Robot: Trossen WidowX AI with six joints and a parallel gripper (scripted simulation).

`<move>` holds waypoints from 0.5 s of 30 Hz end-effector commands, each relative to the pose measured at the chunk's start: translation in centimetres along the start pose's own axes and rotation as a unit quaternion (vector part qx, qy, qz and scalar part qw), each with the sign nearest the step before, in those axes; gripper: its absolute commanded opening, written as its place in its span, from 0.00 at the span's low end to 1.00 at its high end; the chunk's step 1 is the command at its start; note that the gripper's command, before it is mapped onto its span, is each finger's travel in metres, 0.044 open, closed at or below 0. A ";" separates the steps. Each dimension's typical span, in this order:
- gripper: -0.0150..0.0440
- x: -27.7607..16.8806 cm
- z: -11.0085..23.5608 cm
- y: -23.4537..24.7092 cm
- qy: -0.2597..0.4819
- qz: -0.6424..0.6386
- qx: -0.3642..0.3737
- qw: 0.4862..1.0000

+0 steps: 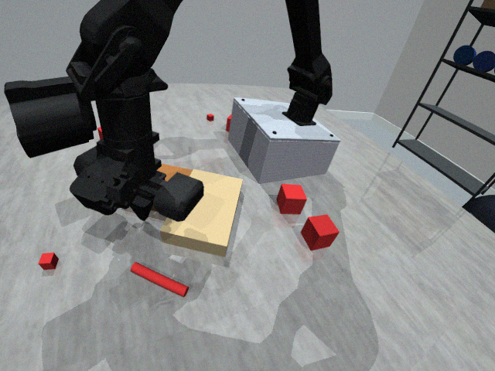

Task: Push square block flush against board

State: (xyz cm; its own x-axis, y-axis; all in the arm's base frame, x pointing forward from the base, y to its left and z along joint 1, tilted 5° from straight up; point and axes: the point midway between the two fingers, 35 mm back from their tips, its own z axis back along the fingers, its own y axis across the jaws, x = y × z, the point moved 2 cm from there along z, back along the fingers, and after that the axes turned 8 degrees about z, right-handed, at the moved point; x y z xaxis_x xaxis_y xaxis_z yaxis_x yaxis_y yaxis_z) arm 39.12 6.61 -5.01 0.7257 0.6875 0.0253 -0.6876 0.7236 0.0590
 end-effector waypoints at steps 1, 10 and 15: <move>0.25 -0.2 -0.2 0.0 -0.001 -0.002 0.000 1.000; 0.25 -1.6 -0.3 0.2 0.000 -0.002 0.001 1.000; 0.25 -2.0 -0.3 0.3 0.000 -0.002 0.001 1.000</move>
State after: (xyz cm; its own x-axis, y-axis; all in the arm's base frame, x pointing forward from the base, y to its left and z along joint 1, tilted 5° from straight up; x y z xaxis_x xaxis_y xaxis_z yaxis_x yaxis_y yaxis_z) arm 37.81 5.69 -5.37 0.7292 0.6838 0.0267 -0.6840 0.7270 0.0594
